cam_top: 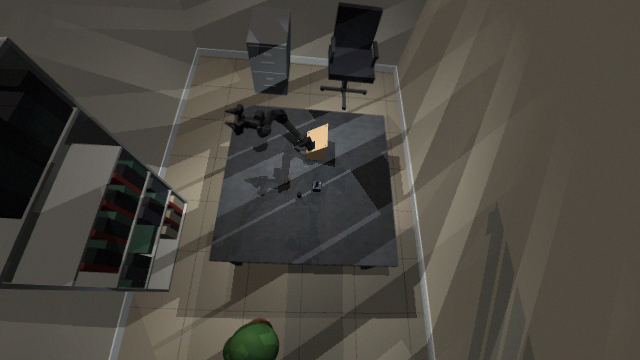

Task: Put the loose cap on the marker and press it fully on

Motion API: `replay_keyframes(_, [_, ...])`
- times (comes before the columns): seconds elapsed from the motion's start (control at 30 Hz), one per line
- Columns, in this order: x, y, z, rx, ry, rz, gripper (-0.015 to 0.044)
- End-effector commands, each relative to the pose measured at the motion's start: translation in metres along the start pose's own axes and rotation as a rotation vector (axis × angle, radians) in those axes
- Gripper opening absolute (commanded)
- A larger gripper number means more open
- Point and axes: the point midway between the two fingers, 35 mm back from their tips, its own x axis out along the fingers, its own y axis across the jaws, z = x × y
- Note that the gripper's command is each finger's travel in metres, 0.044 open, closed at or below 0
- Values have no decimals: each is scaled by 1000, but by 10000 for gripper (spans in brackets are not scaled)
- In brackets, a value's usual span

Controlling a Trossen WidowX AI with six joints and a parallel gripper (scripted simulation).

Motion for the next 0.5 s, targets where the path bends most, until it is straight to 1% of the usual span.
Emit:
replay_keyframes(0.0, [0, 1, 3, 6, -8, 1, 374])
replay_keyframes(0.03, [-2, 2, 11, 26, -32, 4, 347])
replay_keyframes(0.13, [-13, 15, 56, 134, -167, 40, 269])
replay_keyframes(0.17, [-19, 21, 72, 172, -213, 59, 254])
replay_keyframes(0.23, [-30, 32, 101, 242, -296, 106, 254])
replay_keyframes(0.47, [-66, 66, 163, 400, -465, 265, 254])
